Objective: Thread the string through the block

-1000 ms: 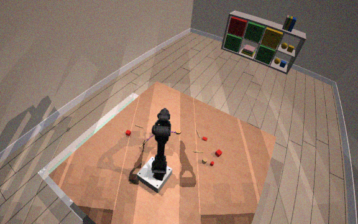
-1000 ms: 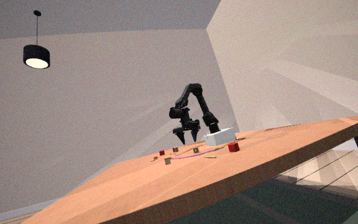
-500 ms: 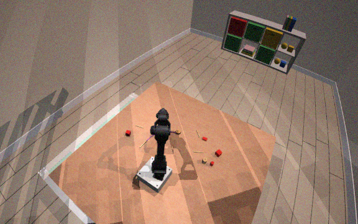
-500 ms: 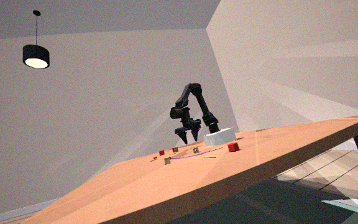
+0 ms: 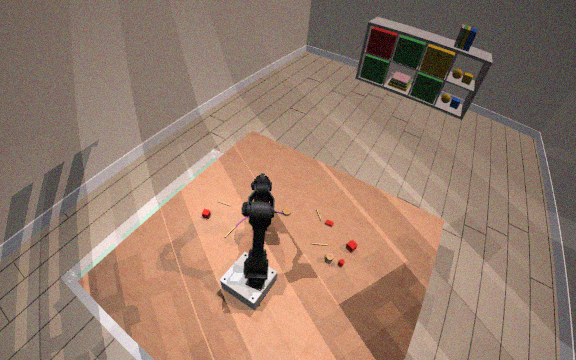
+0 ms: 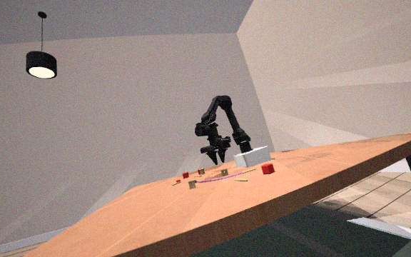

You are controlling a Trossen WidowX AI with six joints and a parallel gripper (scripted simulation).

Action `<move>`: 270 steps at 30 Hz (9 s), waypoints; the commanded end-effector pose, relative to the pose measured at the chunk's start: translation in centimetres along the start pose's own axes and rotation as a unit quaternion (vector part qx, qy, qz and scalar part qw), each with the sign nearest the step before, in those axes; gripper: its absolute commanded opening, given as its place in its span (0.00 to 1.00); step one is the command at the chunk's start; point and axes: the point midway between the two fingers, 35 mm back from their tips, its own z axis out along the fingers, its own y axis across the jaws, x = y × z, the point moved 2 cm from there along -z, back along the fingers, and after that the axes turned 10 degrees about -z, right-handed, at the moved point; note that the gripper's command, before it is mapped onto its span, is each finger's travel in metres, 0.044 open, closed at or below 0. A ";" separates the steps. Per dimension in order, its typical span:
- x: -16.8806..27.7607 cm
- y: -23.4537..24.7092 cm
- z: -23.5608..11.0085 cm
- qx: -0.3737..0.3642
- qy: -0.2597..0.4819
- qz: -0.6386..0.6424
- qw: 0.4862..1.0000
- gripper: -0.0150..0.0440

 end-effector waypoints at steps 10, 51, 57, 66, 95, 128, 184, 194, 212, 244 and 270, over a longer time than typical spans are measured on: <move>0.0 0.0 0.0 0.000 0.000 0.000 1.000 0.44; 0.0 0.0 0.0 0.000 0.000 0.000 1.000 0.31; 0.0 0.0 0.0 0.000 0.000 0.000 1.000 0.25; 0.0 0.0 0.0 0.000 0.000 0.000 1.000 0.25; -12.8 -2.4 0.0 0.002 -0.008 -0.476 0.880 0.60; -12.9 -2.5 3.0 0.002 -0.008 -0.476 0.880 0.46; -12.9 -2.3 6.0 0.002 -0.008 -0.476 0.880 0.46; -13.0 -2.4 5.8 0.005 -0.009 -0.474 0.880 0.33; -13.0 -2.5 4.9 0.005 -0.009 -0.474 0.880 0.25; -12.9 -2.5 0.7 0.005 -0.009 -0.474 0.880 0.25; -12.6 -3.0 0.2 0.000 -0.010 -0.351 0.936 0.25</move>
